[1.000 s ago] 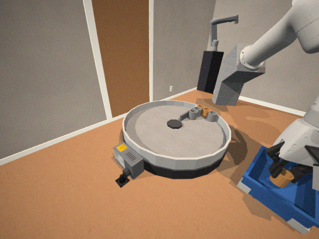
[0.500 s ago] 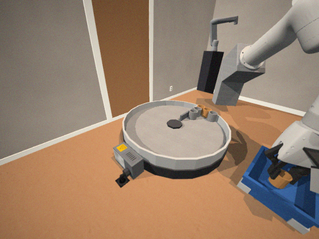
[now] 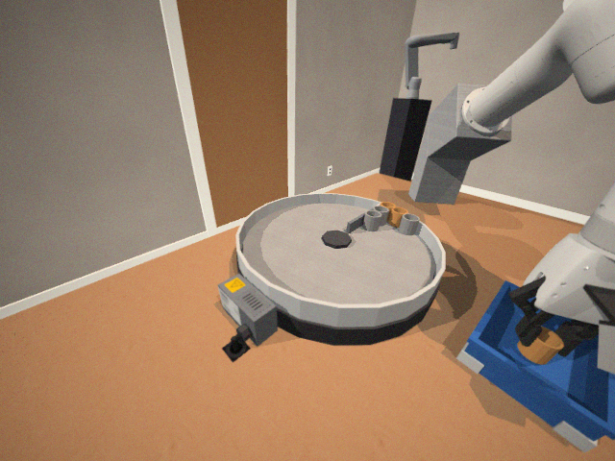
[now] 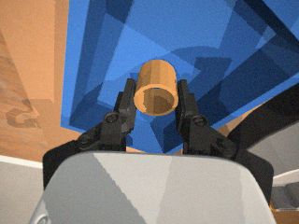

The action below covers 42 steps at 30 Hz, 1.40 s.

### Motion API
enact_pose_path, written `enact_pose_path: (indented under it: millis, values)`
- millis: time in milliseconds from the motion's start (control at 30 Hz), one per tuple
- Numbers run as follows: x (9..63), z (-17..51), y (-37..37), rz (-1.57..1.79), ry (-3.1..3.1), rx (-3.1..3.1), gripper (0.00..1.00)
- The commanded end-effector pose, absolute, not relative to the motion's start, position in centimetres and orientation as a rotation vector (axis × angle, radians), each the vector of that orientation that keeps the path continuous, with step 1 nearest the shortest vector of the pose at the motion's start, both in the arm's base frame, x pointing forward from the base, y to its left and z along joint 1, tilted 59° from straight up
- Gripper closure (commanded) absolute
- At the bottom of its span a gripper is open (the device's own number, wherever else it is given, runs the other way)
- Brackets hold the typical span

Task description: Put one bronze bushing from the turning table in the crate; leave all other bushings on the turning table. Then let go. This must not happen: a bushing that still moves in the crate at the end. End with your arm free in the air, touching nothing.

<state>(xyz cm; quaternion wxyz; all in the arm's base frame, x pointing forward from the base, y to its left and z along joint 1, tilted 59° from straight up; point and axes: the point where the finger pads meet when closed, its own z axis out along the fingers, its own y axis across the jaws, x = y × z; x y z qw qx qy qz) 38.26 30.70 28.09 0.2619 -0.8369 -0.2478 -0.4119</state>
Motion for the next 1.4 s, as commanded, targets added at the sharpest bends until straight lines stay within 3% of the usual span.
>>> enact_pose_path:
  millis: [0,1167,1200,1367]
  values:
    - [38.31,28.14,30.67,-1.117,-0.669,-2.264,1.00]
    - [38.61,27.87,30.99,-1.117,-0.669,-2.264,1.00]
    - [38.61,27.87,30.99,-1.117,-0.669,-2.264,0.52]
    - [38.61,27.87,30.99,-1.117,-0.669,-2.264,0.52]
